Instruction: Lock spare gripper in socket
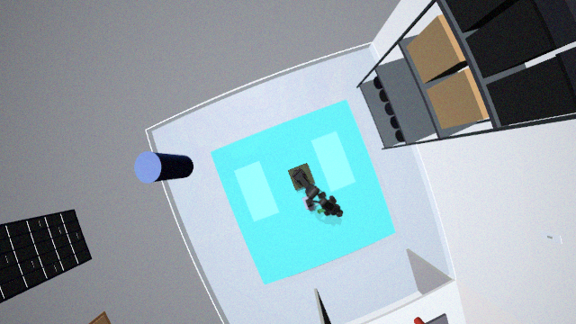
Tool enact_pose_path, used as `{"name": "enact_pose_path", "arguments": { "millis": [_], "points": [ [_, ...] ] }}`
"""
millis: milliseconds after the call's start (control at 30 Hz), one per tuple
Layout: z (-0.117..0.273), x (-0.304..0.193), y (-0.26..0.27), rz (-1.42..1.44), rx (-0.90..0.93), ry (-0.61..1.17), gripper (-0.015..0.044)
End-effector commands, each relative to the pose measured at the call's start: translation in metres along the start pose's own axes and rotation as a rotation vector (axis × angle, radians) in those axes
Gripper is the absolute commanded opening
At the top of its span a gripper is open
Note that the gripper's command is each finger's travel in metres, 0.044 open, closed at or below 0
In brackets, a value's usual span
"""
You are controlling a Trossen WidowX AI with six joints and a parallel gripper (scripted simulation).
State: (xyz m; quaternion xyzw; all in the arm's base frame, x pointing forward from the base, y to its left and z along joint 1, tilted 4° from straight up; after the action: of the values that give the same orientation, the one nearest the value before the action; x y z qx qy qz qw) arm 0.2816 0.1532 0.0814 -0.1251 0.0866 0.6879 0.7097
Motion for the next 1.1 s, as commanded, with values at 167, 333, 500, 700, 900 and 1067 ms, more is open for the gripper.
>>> {"name": "enact_pose_path", "arguments": {
  "millis": [167,333,500,700,900,1067],
  "points": [
    [-0.001,-0.006,-0.001,0.003,0.000,0.000,0.0000],
    [-0.002,-0.009,-0.001,0.002,0.001,0.000,0.0000],
    [-0.003,-0.013,-0.002,0.003,0.002,0.000,0.0000],
    [-0.004,-0.016,-0.002,0.003,0.003,0.000,0.0000],
    [-0.005,-0.020,-0.003,0.003,0.005,0.000,0.0000],
    [-0.006,-0.023,-0.004,0.004,0.007,0.000,0.0000]
  ]
}}
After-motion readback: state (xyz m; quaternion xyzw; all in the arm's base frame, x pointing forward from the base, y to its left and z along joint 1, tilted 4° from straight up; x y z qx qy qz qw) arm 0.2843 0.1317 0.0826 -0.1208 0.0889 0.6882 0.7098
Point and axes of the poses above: the point midway between the two fingers, 35 mm back from their tips, its own z axis back along the fingers, its own y axis across the jaws, x = y × z, the point moved 7 cm from there along z, back along the fingers, and after that the axes turned 7 degrees about -z, right-handed, at the moved point
